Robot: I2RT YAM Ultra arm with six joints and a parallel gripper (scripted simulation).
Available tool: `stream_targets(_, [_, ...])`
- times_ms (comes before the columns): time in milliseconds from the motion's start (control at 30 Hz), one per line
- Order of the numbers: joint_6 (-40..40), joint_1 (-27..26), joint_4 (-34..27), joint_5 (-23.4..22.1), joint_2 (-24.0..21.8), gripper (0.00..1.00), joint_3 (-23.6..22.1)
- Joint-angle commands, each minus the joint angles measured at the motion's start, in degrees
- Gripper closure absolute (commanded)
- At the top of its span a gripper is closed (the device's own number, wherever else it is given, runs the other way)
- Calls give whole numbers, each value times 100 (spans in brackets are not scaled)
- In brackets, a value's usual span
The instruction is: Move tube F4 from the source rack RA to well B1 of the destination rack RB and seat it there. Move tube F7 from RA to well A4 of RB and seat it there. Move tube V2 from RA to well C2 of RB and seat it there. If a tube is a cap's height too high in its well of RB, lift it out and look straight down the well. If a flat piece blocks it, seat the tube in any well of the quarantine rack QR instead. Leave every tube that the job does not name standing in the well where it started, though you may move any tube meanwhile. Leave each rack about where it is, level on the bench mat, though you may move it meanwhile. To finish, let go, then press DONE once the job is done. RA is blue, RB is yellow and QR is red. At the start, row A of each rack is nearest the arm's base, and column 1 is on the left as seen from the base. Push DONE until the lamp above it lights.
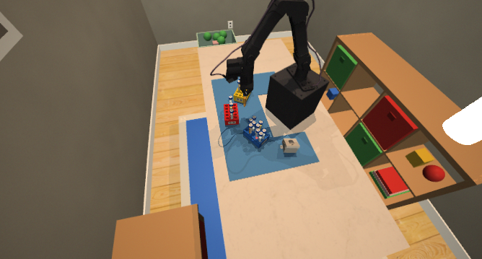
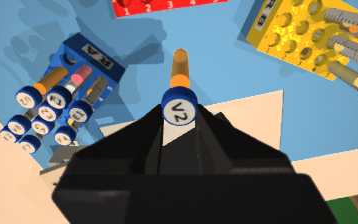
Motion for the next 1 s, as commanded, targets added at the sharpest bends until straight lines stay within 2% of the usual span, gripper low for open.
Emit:
stream_targets(0, [214,-113,-141,-9,93,100,169])
stream_targets(233, [1496,-43,-142,-18,48,100,55])
stream_targets(300, [1496,-43,-142,-18,48,100,55])
stream_targets(800, [4332,-51,-139,-20,47,100,51])
stream_targets(867, [4332,-51,-139,-20,47,100,51])
stream_targets(967, [4930,-45,-142,-9,48,100,54])
